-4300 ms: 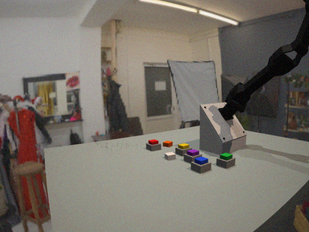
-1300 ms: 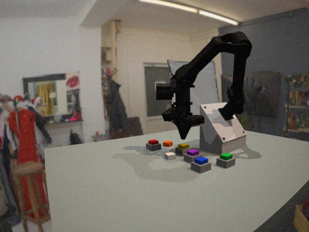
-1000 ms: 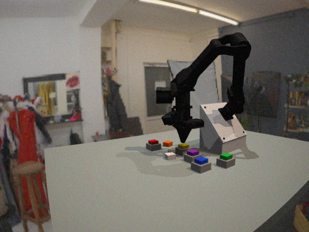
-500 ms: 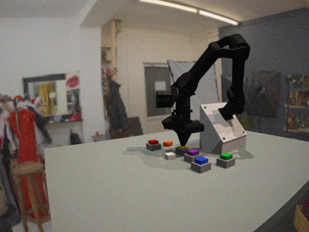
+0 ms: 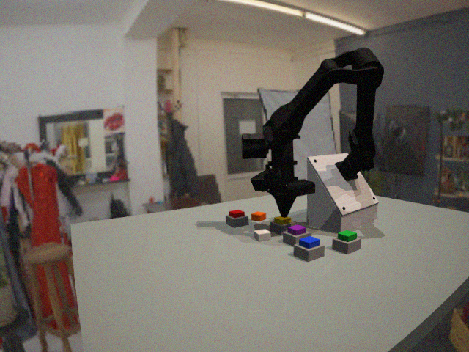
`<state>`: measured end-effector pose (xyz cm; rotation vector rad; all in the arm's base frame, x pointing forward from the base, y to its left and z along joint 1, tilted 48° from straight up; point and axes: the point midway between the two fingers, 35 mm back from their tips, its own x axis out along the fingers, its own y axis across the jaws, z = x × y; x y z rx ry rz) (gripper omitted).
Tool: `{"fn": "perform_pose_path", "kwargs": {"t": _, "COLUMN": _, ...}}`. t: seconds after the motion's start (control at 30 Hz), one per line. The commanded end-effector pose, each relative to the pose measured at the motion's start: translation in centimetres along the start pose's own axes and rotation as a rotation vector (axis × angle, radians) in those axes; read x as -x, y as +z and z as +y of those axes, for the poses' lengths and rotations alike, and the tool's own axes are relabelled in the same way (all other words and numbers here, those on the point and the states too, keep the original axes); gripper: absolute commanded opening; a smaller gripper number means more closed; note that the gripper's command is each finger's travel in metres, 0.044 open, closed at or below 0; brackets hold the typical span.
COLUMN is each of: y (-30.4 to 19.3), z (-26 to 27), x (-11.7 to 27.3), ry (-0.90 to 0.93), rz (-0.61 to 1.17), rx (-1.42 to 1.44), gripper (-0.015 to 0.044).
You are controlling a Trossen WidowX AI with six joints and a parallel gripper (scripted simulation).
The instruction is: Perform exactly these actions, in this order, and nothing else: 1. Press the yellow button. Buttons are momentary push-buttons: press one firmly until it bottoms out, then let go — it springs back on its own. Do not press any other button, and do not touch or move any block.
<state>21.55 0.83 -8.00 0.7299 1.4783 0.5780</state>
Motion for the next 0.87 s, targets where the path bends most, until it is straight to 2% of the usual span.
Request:
{"fn": "perform_pose_path", "kwargs": {"t": 0.0, "y": 0.2, "z": -0.1, "x": 2.4, "ry": -0.006, "rz": -0.013, "rx": 0.007, "gripper": 0.002}}
{"fn": "perform_pose_path", "kwargs": {"t": 0.07, "y": 0.2, "z": -0.1, "x": 2.4, "ry": -0.006, "rz": -0.013, "rx": 0.007, "gripper": 0.002}}
{"fn": "perform_pose_path", "kwargs": {"t": 0.17, "y": 1.6, "z": 1.9, "x": 3.2, "ry": -0.018, "rz": -0.014, "rx": 0.004, "gripper": 0.0099}}
{"fn": "perform_pose_path", "kwargs": {"t": 0.37, "y": 4.6, "z": 12.4, "x": 6.1, "ry": -0.032, "rz": -0.021, "rx": 0.003, "gripper": 0.0256}}
{"fn": "perform_pose_path", "kwargs": {"t": 0.53, "y": 3.1, "z": 21.8, "x": 8.1, "ry": -0.007, "rz": -0.016, "rx": 0.006, "gripper": 0.0387}}
{"fn": "perform_pose_path", "kwargs": {"t": 0.6, "y": 2.4, "z": 23.5, "x": 8.5, "ry": 0.001, "rz": -0.013, "rx": 0.007, "gripper": 0.04}}
{"fn": "perform_pose_path", "kwargs": {"t": 0.83, "y": 2.4, "z": 23.6, "x": 8.5, "ry": 0.001, "rz": -0.013, "rx": 0.007, "gripper": 0.04}}
